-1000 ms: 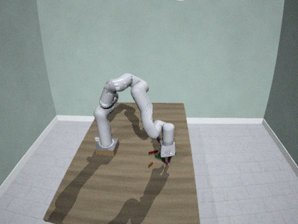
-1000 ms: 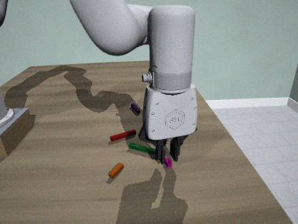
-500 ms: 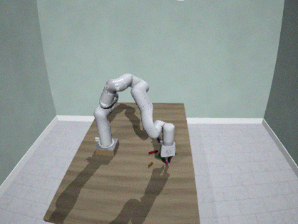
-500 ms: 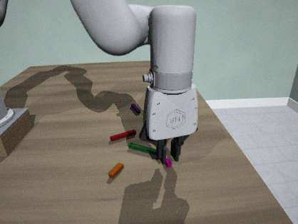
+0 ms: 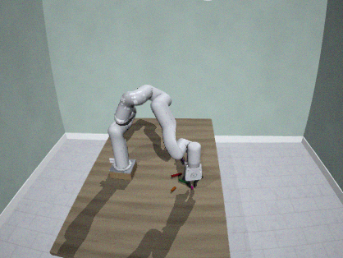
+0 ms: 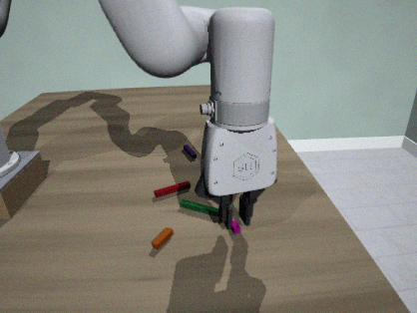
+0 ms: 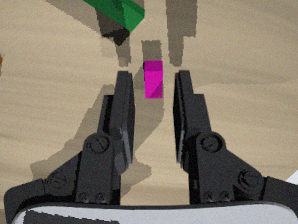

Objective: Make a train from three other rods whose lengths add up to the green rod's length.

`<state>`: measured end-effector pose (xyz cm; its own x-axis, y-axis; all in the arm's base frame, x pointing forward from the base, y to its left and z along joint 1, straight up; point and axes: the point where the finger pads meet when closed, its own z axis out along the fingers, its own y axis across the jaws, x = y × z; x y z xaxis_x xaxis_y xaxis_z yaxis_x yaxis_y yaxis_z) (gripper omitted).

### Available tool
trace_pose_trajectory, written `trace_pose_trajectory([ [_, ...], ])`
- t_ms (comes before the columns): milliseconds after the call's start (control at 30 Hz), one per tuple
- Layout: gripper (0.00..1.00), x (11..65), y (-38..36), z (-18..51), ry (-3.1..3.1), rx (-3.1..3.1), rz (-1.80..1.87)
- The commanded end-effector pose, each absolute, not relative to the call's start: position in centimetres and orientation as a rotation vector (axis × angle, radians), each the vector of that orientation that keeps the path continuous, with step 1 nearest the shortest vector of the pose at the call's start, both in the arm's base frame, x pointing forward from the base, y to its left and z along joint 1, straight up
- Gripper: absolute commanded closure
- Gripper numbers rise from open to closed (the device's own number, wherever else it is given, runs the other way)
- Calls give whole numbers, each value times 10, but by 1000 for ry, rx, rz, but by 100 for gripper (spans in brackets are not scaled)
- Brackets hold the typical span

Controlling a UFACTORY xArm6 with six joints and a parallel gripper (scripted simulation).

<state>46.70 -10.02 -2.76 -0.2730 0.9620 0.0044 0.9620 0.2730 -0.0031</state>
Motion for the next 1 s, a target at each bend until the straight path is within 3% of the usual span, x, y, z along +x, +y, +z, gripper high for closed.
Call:
trace_pose_trajectory([
  [0, 76, 469, -101, -26, -2505, -1893, -3],
  [967, 76, 469, -101, -29, -2505, -1893, -3],
])
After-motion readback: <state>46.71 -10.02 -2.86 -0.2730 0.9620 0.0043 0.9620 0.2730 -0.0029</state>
